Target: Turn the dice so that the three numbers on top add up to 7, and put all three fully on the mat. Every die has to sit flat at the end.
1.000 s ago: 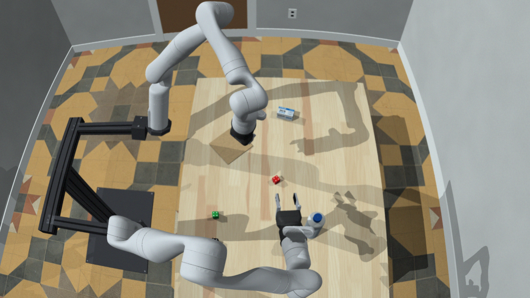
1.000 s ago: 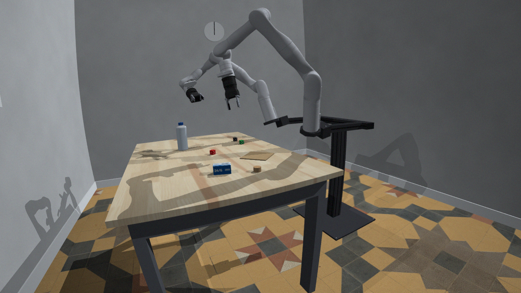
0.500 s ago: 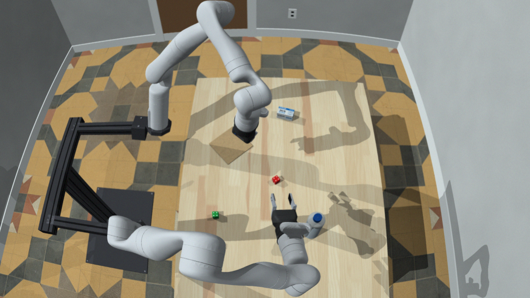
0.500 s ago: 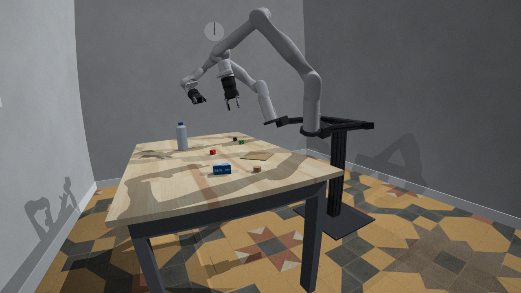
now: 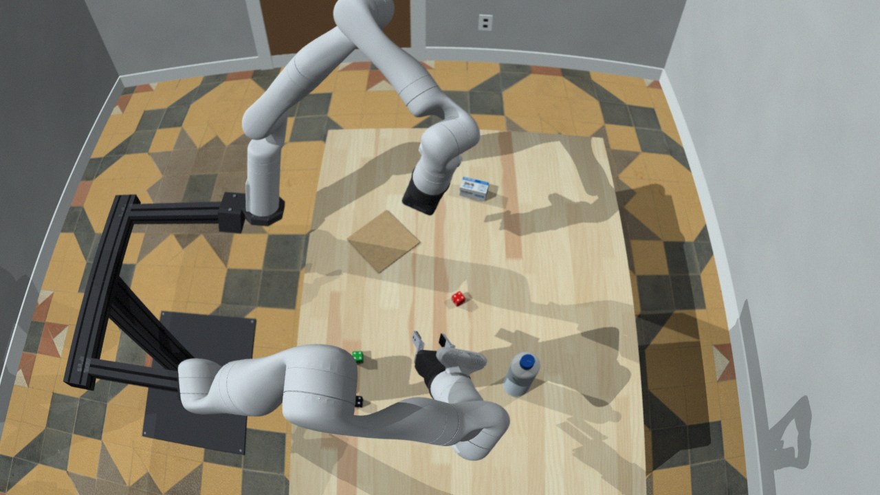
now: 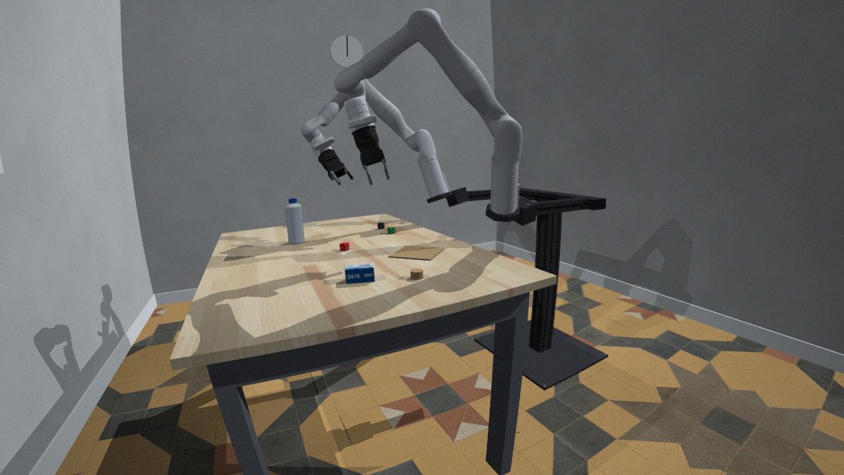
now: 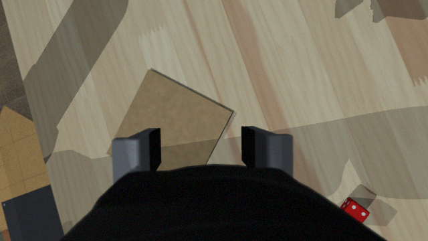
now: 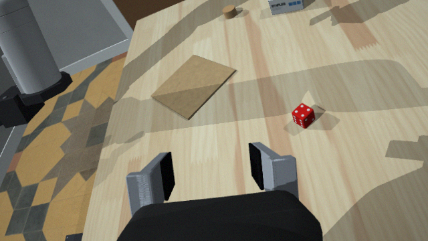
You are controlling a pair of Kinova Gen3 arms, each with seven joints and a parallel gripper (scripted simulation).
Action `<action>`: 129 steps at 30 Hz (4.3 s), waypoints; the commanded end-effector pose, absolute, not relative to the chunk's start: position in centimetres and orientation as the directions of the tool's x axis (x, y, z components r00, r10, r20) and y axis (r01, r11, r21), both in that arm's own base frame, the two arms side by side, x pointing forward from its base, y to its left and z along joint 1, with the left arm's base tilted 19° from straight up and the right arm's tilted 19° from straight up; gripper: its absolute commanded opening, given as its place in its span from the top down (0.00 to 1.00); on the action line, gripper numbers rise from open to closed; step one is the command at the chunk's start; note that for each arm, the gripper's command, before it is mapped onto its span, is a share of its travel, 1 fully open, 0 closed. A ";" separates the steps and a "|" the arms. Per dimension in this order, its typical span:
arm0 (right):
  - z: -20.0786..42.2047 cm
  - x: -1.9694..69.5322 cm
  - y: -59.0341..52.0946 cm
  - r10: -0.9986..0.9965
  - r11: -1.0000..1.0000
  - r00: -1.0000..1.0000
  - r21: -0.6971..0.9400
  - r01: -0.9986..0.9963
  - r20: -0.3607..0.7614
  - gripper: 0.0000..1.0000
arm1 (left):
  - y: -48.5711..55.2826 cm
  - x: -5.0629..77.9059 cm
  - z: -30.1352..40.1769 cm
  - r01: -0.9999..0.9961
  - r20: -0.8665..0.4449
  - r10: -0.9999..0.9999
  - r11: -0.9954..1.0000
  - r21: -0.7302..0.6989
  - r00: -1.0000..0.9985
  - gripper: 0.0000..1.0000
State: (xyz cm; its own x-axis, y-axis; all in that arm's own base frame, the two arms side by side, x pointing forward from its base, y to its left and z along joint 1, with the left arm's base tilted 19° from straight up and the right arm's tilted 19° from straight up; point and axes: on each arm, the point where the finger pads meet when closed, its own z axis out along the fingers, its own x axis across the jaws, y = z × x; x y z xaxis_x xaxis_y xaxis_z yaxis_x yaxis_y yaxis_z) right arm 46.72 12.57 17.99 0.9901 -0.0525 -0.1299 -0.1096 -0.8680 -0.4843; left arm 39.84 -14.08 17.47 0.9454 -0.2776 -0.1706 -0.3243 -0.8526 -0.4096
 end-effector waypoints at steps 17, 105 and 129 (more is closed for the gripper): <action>10.4 36.1 4.4 -0.183 -0.981 0.982 0.081 -0.178 -0.057 0.00 | 0.8 41.9 19.3 0.291 -0.030 0.321 -0.892 -0.345 0.947 0.00; 1.4 31.4 -1.7 -0.024 -0.963 0.981 0.258 -0.075 0.194 0.00 | 41.1 12.8 27.2 0.510 0.094 0.501 0.847 0.153 -0.860 0.00; -0.4 31.7 -2.2 -0.024 -0.963 0.981 0.258 -0.075 0.194 0.00 | 43.7 1.4 29.5 0.051 0.021 0.047 0.965 0.257 -0.999 0.00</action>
State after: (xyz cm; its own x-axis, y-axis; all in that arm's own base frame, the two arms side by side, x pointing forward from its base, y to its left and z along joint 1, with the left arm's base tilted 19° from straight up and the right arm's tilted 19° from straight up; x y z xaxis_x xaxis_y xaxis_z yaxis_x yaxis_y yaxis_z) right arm 31.72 -2.20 -0.40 0.9808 -0.0242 0.1937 -0.0747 -0.9632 0.2582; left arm 1.79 43.61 29.32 -0.9978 0.0613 0.0242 0.0654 0.9653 0.2529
